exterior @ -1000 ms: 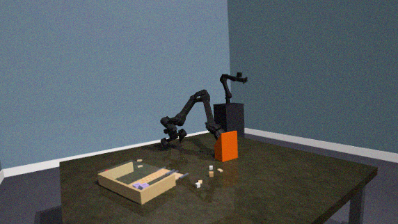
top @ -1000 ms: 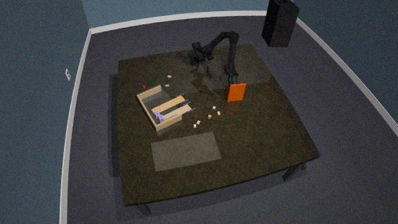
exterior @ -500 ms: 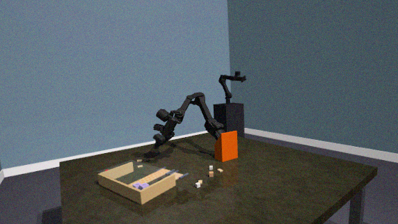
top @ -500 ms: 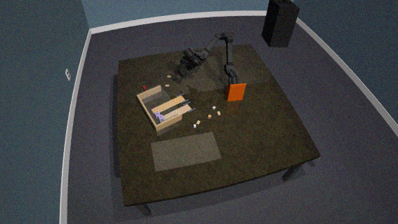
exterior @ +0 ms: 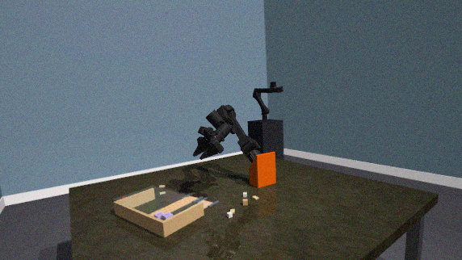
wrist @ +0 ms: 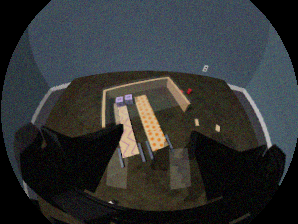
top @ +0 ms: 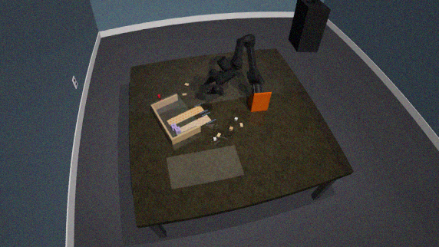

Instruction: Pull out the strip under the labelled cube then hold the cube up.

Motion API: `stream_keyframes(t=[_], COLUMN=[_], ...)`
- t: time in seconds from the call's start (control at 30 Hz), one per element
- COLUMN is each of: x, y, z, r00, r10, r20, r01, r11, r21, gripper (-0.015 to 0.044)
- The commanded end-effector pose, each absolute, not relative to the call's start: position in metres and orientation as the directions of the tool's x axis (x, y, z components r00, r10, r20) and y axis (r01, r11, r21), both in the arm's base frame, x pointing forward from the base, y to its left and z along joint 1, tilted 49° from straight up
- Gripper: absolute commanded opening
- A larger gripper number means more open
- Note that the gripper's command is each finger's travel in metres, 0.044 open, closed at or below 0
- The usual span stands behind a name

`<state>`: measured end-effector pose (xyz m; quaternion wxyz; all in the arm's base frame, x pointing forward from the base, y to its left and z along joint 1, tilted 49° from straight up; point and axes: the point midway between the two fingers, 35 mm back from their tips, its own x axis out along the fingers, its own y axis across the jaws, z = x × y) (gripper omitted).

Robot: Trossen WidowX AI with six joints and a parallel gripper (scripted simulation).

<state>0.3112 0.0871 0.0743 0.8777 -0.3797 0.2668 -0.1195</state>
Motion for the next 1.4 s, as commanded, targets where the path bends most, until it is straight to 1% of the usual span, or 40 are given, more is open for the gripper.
stream_keyframes(t=[0.0, 0.67, 0.73, 0.87, 1.03, 1.17, 1.33, 1.37], x=[0.305, 0.305, 0.309, 0.329, 0.347, 0.354, 0.354, 0.355], y=[0.099, 0.099, 0.100, 0.101, 0.093, 0.082, 0.063, 0.064], z=[0.069, 0.069, 0.065, 0.040, 0.008, -0.015, -0.038, -0.043], r00=[0.842, 0.842, 0.828, 0.726, 0.549, 0.374, 0.127, 0.103], r10=[-0.376, -0.376, -0.388, -0.459, -0.560, -0.639, -0.722, -0.728], r20=[-0.386, -0.386, -0.406, -0.512, -0.620, -0.672, -0.680, -0.678], r01=[-0.042, -0.042, -0.058, -0.146, -0.253, -0.327, -0.401, -0.407], r11=[0.668, 0.668, 0.660, 0.625, 0.596, 0.587, 0.590, 0.591], r21=[-0.743, -0.743, -0.749, -0.767, -0.762, -0.741, -0.701, -0.697], gripper=[0.0400, 0.0400, 0.0347, 0.0242, 0.0111, 0.0006, 0.0000, 0.0000])
